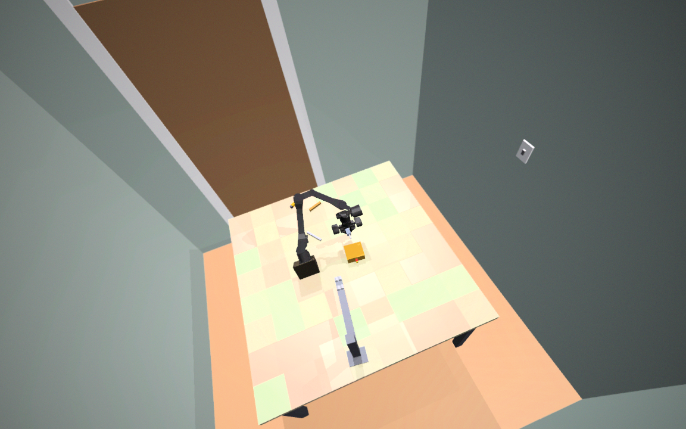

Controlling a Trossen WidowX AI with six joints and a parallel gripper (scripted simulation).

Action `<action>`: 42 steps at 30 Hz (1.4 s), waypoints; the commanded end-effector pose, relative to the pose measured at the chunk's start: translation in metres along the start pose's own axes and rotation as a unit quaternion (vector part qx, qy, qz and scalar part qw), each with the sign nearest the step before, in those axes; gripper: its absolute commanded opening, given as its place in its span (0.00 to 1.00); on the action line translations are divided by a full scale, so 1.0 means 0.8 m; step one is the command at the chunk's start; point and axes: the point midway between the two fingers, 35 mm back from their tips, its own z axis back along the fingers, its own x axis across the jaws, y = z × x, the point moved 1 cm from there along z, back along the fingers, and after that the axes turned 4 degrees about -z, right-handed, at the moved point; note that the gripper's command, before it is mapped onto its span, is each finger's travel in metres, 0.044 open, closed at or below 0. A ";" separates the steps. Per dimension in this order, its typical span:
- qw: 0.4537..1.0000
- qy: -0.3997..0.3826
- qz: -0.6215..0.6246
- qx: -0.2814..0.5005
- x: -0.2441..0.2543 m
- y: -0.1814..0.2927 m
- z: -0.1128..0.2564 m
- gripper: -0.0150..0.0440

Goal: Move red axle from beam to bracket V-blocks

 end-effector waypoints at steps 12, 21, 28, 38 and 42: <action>1.000 0.004 0.006 -0.003 0.015 0.006 0.017 0.25; 1.000 0.004 0.006 -0.002 0.019 0.008 0.008 0.25; 1.000 0.004 0.007 -0.001 0.017 0.008 -0.006 0.25; 1.000 0.004 0.007 -0.001 0.016 0.008 -0.027 0.25; 1.000 0.004 0.007 -0.001 0.016 0.008 -0.035 0.25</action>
